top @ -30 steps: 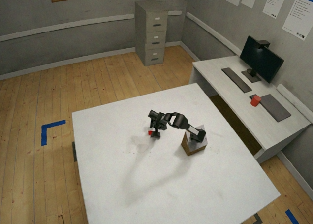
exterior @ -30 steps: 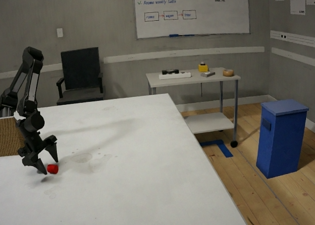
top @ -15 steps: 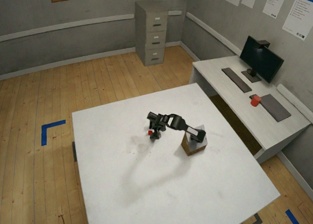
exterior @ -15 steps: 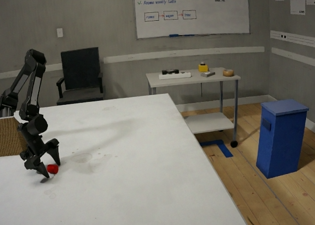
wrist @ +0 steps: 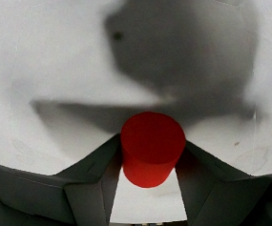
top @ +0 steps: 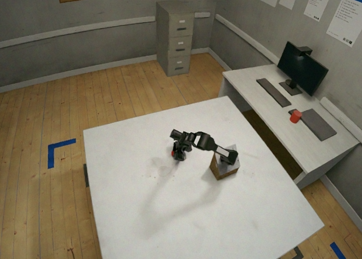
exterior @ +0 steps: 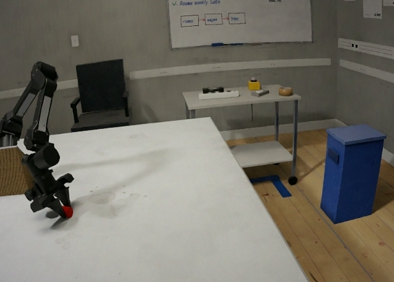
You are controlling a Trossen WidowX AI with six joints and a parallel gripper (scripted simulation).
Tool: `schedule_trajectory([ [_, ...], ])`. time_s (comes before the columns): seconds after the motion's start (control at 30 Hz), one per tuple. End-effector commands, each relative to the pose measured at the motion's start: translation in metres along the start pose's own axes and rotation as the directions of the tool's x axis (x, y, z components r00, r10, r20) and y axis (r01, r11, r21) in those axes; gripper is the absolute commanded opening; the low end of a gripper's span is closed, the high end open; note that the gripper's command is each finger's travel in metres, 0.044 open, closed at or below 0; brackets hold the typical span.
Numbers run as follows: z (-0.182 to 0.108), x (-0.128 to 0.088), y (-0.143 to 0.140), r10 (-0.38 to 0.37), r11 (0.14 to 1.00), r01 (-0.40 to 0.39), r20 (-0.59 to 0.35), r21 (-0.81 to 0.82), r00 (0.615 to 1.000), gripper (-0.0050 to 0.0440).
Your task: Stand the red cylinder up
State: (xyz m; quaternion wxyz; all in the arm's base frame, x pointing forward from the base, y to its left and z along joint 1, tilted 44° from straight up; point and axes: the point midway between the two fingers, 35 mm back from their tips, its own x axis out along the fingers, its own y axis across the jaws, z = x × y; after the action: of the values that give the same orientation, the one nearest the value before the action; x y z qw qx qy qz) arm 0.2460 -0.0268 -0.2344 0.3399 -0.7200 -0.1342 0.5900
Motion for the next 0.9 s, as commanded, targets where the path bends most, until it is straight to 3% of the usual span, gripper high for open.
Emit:
schedule_trajectory([
  [0.0,-0.008,-0.002,0.000,0.000,1.000,0.000,-0.017,-0.009,1.000,0.0125],
  [0.6,-0.008,-0.002,-0.001,0.000,1.000,-0.001,-0.017,-0.010,1.000,0.0125],
  [0.87,-0.017,-0.012,0.000,0.006,1.000,-0.007,-0.031,-0.024,1.000,0.0125],
])
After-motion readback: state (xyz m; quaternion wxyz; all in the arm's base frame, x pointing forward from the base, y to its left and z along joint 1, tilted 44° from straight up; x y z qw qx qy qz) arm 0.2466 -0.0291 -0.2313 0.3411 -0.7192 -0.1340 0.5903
